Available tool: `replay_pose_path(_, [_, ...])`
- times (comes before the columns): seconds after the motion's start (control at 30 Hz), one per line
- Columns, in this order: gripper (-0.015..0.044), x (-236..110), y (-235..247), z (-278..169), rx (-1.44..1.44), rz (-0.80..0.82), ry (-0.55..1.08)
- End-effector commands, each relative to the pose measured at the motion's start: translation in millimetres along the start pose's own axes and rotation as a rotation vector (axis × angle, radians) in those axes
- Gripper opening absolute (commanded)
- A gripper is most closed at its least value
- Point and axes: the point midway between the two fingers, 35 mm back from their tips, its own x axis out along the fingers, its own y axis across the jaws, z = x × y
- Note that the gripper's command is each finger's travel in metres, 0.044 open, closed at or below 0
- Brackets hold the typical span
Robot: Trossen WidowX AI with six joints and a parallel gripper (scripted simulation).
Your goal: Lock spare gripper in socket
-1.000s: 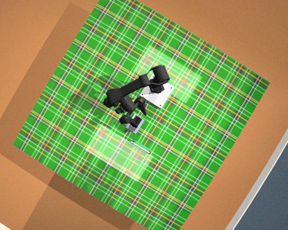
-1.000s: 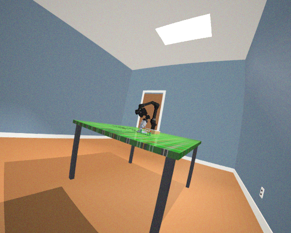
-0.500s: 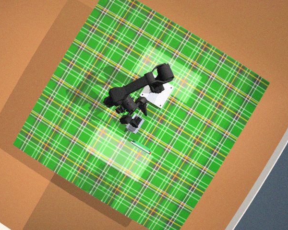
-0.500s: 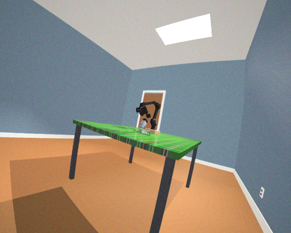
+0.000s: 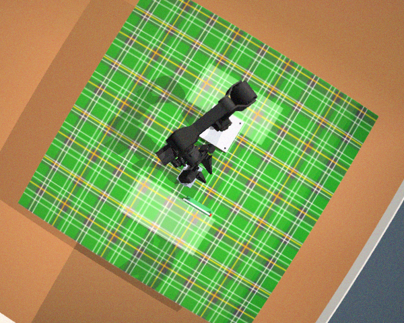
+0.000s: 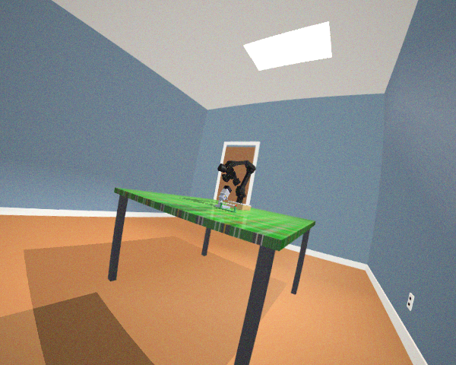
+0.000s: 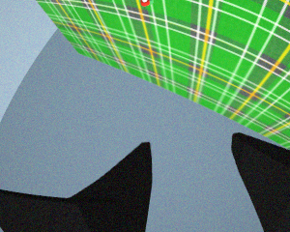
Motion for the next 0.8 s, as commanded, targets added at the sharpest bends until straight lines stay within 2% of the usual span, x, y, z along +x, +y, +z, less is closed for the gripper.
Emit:
replay_pose_path(0.0, [0.0180, 31.2, -4.2, -38.5, 0.017, 0.030, 0.060])
replay_pose_path(0.37, [0.0180, 32.9, -0.5, -36.3, -0.042, 0.012, 0.036])
replay_pose_path(0.57, [0.0180, 51.0, 28.5, -14.4, -0.586, -0.226, -0.117])
replay_pose_path(0.77, [0.0180, 73.2, 55.4, 9.6, -1.156, -0.564, -0.130])
